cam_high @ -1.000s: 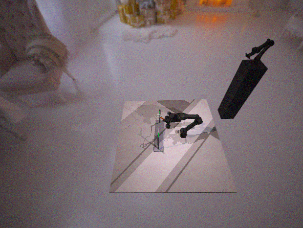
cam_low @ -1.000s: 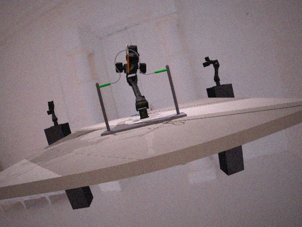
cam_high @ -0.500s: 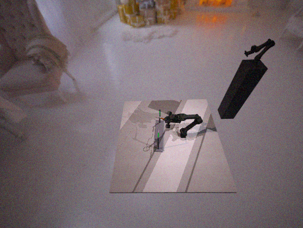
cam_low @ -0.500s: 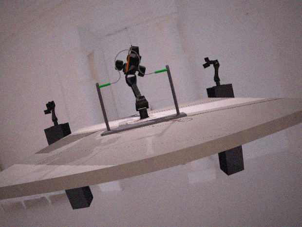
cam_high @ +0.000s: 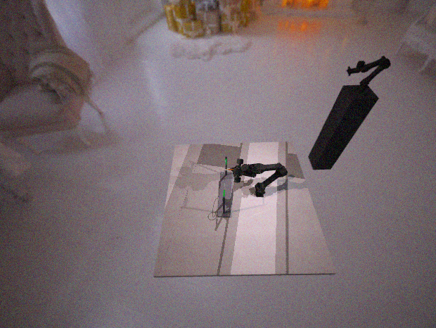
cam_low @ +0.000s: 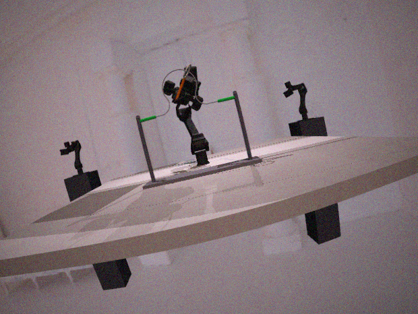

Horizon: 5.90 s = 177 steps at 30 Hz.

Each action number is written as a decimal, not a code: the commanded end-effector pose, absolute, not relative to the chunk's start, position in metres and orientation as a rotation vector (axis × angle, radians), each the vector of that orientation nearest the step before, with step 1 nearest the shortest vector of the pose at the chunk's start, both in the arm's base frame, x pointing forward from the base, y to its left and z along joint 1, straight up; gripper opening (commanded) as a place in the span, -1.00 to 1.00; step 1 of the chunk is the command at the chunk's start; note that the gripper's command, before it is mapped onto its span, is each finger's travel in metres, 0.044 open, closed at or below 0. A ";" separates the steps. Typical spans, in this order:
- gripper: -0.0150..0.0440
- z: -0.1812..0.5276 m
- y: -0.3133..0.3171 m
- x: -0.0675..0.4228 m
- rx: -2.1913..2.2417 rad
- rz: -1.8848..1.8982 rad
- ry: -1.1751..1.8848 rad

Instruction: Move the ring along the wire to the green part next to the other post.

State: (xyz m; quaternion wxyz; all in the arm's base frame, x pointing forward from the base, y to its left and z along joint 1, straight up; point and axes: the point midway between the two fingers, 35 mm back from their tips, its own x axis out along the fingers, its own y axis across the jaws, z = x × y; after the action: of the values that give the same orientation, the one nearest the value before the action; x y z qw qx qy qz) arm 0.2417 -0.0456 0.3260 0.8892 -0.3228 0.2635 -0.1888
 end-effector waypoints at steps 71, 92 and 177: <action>-1.00 0.370 -0.063 0.238 -1.715 -0.662 0.386; -1.00 0.365 -0.067 0.238 -1.851 -0.695 0.359; -1.00 0.150 0.058 0.261 -0.125 -0.222 0.480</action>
State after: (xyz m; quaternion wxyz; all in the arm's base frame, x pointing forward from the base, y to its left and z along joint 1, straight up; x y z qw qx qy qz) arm 0.2599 0.0468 0.1509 0.9605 -0.0915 0.2355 -0.1165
